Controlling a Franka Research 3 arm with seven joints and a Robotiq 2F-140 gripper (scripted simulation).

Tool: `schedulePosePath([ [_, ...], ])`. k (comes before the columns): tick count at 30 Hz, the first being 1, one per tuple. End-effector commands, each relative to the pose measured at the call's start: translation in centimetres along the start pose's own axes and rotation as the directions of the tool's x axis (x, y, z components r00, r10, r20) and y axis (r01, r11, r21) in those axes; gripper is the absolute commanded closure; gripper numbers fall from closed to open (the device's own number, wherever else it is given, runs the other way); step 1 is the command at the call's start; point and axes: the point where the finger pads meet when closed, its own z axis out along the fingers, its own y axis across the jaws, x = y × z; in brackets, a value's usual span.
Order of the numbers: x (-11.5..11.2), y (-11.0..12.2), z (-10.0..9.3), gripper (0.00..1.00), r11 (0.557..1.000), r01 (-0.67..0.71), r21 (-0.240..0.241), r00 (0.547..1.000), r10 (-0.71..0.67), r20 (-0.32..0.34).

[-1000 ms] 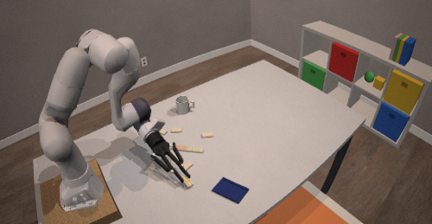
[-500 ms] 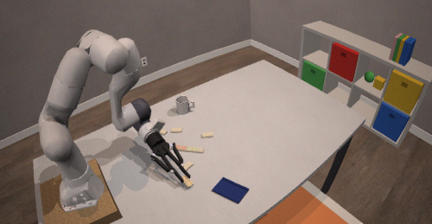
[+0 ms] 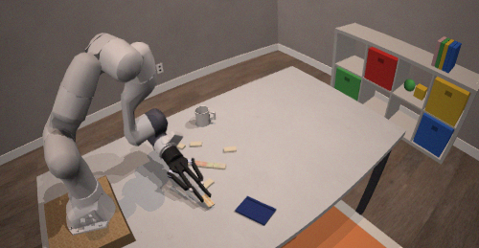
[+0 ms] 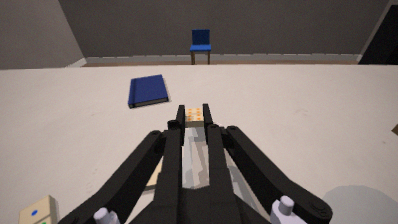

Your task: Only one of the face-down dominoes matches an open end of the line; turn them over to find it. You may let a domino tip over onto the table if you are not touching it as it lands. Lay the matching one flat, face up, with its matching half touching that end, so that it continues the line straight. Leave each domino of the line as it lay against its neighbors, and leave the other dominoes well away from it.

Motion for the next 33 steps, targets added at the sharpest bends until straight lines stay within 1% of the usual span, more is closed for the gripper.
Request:
schedulePosePath([
  [1, 0.01, 0.08, 0.03, 0.78, 1.0, -0.005, -0.004, 1.0, 0.005, -0.002],
  [33, -0.35, 0.08, 0.14, 0.78, 1.0, -0.005, -0.004, 1.0, 0.005, -0.002],
])
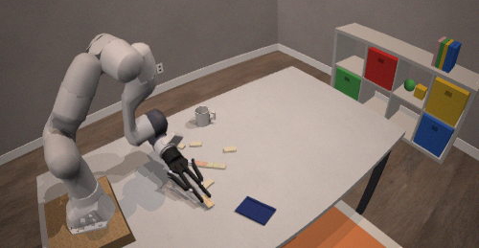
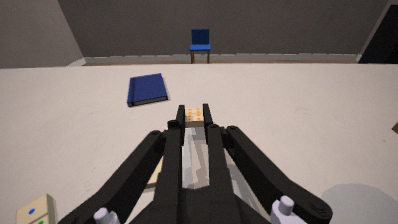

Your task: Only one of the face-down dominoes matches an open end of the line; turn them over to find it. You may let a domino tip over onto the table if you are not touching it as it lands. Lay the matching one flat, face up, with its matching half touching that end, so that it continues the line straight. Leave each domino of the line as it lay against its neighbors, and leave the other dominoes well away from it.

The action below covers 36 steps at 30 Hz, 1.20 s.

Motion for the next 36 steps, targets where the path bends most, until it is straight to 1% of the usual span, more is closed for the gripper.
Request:
schedulePosePath([
  [1, -0.09, 0.0, 0.12, 0.78, 1.0, -0.006, -0.002, 1.0, 0.006, -0.003],
  [20, -0.88, 0.0, 0.34, 0.78, 1.0, -0.006, -0.002, 1.0, 0.006, -0.003],
  [36, -0.97, 0.0, 0.37, 0.78, 1.0, -0.006, -0.002, 1.0, 0.006, -0.003],
])
